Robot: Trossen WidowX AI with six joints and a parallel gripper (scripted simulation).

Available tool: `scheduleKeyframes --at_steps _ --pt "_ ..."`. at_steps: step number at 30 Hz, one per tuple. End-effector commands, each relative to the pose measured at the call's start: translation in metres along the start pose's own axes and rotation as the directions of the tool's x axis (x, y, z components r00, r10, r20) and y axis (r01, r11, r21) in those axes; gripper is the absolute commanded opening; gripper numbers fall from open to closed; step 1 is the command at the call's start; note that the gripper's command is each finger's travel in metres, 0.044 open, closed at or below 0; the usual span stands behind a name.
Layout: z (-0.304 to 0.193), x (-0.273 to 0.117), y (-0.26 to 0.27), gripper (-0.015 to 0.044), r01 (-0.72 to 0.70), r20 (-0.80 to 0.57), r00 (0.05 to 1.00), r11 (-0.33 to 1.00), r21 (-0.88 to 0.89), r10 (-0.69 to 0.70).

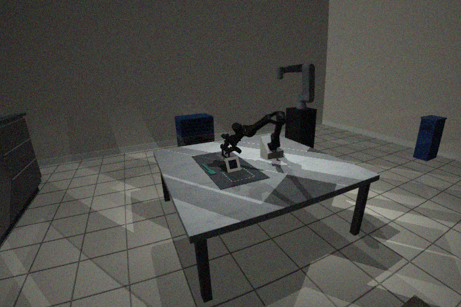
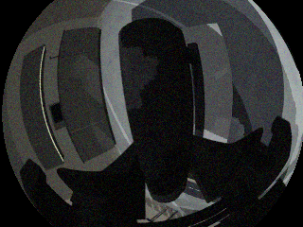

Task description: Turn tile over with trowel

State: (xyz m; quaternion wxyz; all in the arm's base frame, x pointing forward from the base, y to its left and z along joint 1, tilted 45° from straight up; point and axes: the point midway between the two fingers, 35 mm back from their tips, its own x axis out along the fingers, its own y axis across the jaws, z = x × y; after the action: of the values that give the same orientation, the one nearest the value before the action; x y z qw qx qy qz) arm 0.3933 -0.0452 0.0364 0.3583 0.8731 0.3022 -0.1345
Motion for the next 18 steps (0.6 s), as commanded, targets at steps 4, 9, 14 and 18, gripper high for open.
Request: scheduleKeyframes --at_steps 4,9,14,18 --pt "-0.015 -0.003 0.005 0.0 -0.01 0.002 1.0 1.0 -0.001 0.01" --pt "-0.026 -0.003 0.005 0.0 -0.01 0.002 1.0 1.0 -0.001 0.01" --pt "-0.036 -0.001 0.003 0.0 -0.009 0.001 1.0 1.0 0.0 0.009" --pt "-0.043 0.0 0.002 0.0 -0.009 0.001 1.0 1.0 0.0 0.009"
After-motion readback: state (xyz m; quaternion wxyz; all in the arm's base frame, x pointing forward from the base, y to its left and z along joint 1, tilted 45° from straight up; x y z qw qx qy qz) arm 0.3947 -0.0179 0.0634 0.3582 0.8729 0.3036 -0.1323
